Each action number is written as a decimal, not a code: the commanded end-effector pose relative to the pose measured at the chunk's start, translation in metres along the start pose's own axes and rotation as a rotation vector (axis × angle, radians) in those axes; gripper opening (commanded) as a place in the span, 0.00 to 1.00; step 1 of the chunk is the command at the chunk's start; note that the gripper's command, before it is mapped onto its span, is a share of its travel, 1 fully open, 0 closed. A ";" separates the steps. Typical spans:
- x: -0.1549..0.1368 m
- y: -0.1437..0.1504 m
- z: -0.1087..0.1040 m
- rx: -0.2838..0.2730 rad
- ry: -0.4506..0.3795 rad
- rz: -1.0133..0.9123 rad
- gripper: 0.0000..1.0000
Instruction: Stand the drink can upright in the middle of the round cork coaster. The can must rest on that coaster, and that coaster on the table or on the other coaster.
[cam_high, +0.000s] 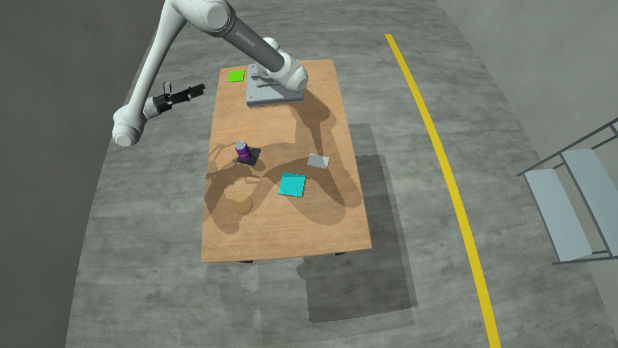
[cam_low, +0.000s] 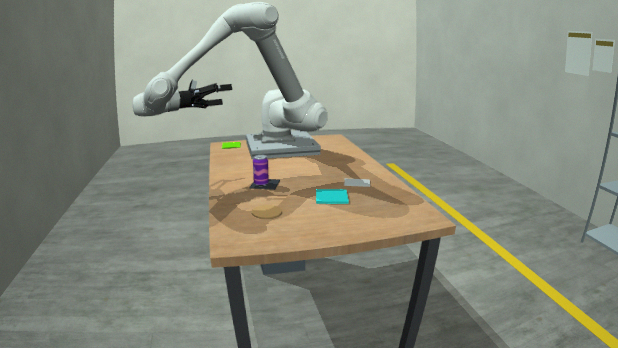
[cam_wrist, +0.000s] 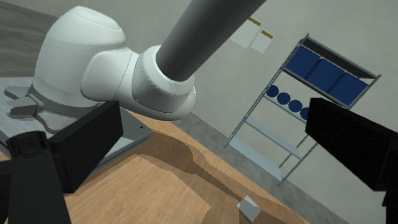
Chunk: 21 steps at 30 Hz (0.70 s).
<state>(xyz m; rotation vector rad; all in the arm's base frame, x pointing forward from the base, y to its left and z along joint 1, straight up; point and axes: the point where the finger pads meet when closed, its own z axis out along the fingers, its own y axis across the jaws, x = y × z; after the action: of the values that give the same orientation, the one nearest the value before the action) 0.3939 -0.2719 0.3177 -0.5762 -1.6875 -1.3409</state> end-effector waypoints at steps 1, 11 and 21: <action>-0.019 0.008 0.007 0.143 -0.017 -0.115 1.00; -0.146 0.053 0.044 0.591 -0.070 -0.474 1.00; -0.247 0.089 0.075 1.010 -0.112 -0.812 1.00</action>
<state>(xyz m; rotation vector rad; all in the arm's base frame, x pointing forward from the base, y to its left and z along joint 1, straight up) 0.5414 -0.1540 0.1771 0.4689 -2.3978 -0.8758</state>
